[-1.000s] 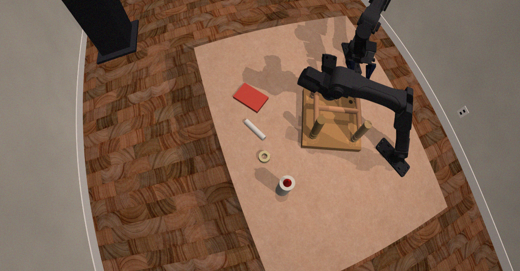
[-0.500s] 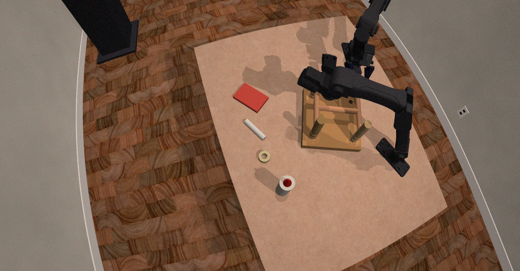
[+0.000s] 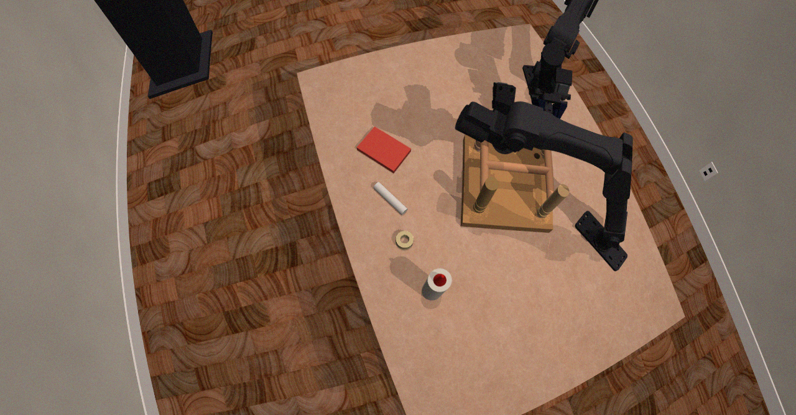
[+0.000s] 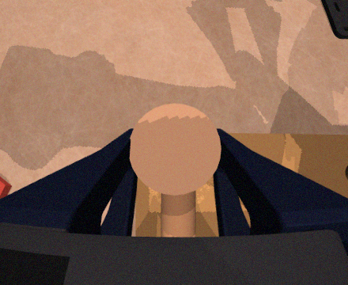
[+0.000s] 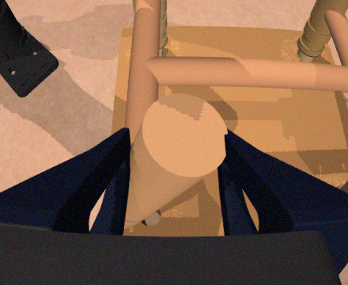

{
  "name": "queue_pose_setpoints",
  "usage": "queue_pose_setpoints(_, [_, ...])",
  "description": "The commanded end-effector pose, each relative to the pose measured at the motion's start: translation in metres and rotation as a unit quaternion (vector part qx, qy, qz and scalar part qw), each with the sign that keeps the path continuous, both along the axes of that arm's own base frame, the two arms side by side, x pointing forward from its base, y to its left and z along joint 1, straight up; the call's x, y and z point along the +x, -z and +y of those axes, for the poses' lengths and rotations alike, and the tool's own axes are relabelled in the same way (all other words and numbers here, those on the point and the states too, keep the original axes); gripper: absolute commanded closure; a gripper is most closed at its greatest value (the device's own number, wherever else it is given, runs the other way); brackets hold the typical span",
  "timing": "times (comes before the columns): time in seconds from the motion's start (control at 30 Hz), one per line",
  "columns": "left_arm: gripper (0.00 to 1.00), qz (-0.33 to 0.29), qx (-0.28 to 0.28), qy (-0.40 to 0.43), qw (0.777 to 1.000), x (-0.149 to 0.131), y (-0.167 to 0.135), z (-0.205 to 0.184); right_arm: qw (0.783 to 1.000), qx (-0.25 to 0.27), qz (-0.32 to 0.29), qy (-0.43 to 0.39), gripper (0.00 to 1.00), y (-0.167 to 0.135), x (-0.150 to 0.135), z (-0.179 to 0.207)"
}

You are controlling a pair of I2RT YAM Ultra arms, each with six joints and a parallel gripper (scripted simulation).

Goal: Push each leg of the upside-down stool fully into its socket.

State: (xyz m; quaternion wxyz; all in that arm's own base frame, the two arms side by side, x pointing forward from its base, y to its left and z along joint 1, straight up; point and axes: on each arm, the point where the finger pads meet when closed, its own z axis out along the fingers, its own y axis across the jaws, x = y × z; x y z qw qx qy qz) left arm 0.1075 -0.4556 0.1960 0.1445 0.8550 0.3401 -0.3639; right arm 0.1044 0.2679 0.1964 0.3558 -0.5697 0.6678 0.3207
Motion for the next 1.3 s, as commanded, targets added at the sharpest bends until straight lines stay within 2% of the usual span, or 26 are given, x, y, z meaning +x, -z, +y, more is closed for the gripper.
queue_pose_setpoints(0.0, [0.72, 0.009, 0.009, 0.017, 1.000, -0.010, 0.010, -0.001, 1.000, 0.006, -0.024, -0.015, 0.72, 0.001, 0.000, 0.006])
queue_pose_setpoints(0.03, [0.72, 0.008, 0.008, 0.017, 1.000, -0.010, 0.010, -0.001, 0.999, 0.011, -0.028, -0.014, 0.72, -0.006, 0.001, 0.008])
queue_pose_setpoints(0.27, [0.72, 0.007, 0.006, 0.016, 1.000, -0.009, 0.008, -0.002, 1.000, -0.007, -0.016, -0.014, 0.72, 0.011, 0.000, 0.006])
queue_pose_setpoints(0.3, [0.72, 0.007, 0.006, 0.016, 1.000, -0.009, 0.008, -0.002, 0.999, 0.012, -0.030, -0.011, 0.72, -0.007, 0.003, 0.008])
queue_pose_setpoints(0.6, [0.72, 0.003, 0.001, 0.015, 1.000, -0.008, 0.005, -0.004, 1.000, -0.008, -0.017, -0.014, 0.72, 0.010, 0.000, 0.007])
queue_pose_setpoints(0.63, [0.72, -0.003, -0.005, 0.005, 1.000, -0.001, -0.002, -0.001, 1.000, 0.008, -0.024, -0.008, 0.72, -0.005, 0.002, 0.004])
queue_pose_setpoints(0.77, [0.72, -0.017, -0.020, -0.004, 1.000, 0.011, -0.004, -0.008, 1.000, 0.002, -0.010, -0.026, 0.72, 0.001, -0.009, 0.003])
queue_pose_setpoints(1.27, [0.72, -0.043, -0.041, -0.012, 0.998, 0.026, -0.004, -0.018, 0.998, 0.002, 0.012, -0.055, 0.72, 0.007, -0.026, 0.001])
